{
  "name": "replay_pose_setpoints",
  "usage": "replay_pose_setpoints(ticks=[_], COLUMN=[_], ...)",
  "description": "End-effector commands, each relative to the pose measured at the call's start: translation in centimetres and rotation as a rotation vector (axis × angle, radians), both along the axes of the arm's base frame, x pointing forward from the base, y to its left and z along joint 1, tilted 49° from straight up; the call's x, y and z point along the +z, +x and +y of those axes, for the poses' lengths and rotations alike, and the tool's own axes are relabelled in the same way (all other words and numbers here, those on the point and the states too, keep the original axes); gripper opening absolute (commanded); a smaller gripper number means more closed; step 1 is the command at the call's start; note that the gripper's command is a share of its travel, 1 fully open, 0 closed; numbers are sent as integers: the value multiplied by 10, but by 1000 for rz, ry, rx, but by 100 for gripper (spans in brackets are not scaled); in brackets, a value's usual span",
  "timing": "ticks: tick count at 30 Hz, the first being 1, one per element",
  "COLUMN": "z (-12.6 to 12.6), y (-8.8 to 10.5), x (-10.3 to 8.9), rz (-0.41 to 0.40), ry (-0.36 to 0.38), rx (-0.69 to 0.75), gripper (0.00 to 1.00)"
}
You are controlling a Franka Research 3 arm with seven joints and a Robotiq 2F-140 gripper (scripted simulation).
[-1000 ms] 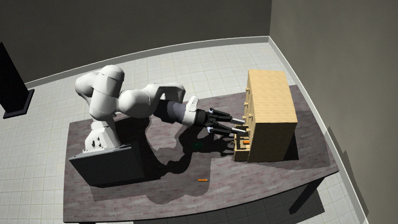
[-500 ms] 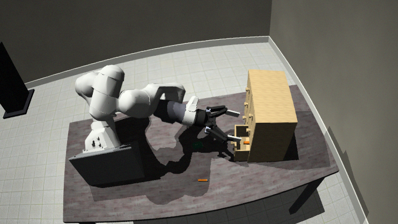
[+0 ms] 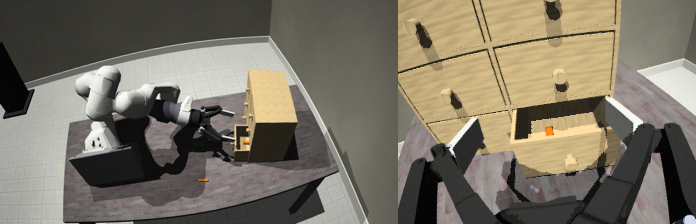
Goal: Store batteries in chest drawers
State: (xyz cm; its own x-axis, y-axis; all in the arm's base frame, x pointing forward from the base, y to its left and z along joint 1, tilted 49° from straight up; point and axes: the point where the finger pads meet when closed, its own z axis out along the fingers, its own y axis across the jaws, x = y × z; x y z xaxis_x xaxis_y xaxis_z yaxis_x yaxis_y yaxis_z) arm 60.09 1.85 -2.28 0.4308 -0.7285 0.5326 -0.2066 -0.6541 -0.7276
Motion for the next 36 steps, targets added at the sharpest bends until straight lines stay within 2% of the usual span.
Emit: replay_pose_setpoints(ticks=[1, 3, 5, 20, 22, 30, 36], z=[-4, -4, -4, -1, -1, -1, 0], y=[-14, -24, -24, -109, -109, -137, -144], x=[5, 8, 8, 30, 30, 38, 39], rz=[-5, -5, -5, -5, -5, -5, -5], ry=[-11, -11, -11, -11, -11, -11, -11], rx=[-8, -8, -8, -8, -8, -8, -8], gripper=[100, 100, 100, 100, 100, 100, 100])
